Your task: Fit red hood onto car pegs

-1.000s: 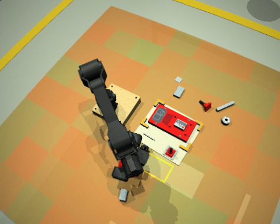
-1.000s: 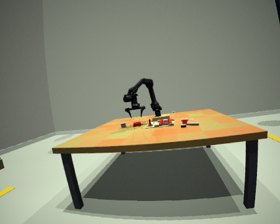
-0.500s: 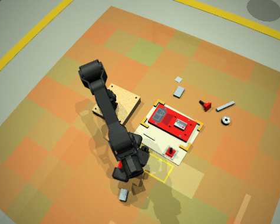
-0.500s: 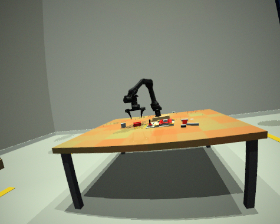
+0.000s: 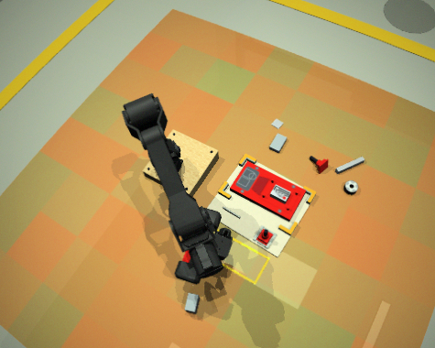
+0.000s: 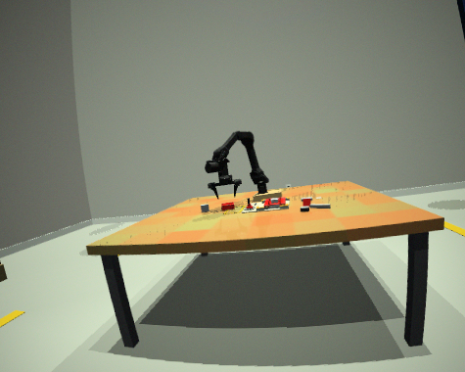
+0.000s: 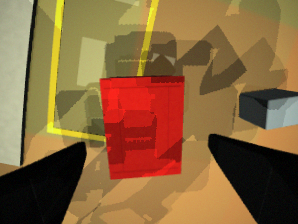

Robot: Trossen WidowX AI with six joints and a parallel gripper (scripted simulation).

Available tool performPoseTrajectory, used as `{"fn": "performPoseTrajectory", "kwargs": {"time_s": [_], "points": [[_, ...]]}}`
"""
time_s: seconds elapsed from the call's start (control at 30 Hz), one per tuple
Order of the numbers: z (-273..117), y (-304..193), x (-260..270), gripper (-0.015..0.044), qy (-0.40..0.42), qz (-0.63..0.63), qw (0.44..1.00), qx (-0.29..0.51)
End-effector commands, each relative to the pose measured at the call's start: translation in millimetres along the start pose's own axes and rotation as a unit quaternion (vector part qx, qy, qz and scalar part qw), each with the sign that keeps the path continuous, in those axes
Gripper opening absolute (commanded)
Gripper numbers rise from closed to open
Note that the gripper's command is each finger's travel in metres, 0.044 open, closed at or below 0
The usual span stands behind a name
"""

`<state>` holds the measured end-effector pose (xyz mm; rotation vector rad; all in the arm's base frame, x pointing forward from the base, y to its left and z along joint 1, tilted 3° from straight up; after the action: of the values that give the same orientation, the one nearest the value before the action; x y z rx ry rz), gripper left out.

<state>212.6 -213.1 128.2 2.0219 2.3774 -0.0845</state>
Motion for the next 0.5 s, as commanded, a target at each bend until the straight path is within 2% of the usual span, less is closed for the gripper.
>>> {"fn": "performPoseTrajectory", "kwargs": {"time_s": [0.0, 0.47], "points": [[3.4, -0.8, 0.2, 0.0440, -0.001, -0.002, 1.000, 0.003], [11.7, -1.0, 0.5, 0.0440, -0.001, -0.002, 1.000, 0.003]]}}
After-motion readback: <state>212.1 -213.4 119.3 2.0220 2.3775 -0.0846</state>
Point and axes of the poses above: the point midway between the two fingers, 35 mm back from their tips, its own z axis out along the fingers, its own x axis across the jaws, y = z × x, the point moved 7 cm from there along -z, back along the fingers, and after that the axes turned 4 degrees about -z, right-handed, at the moved point
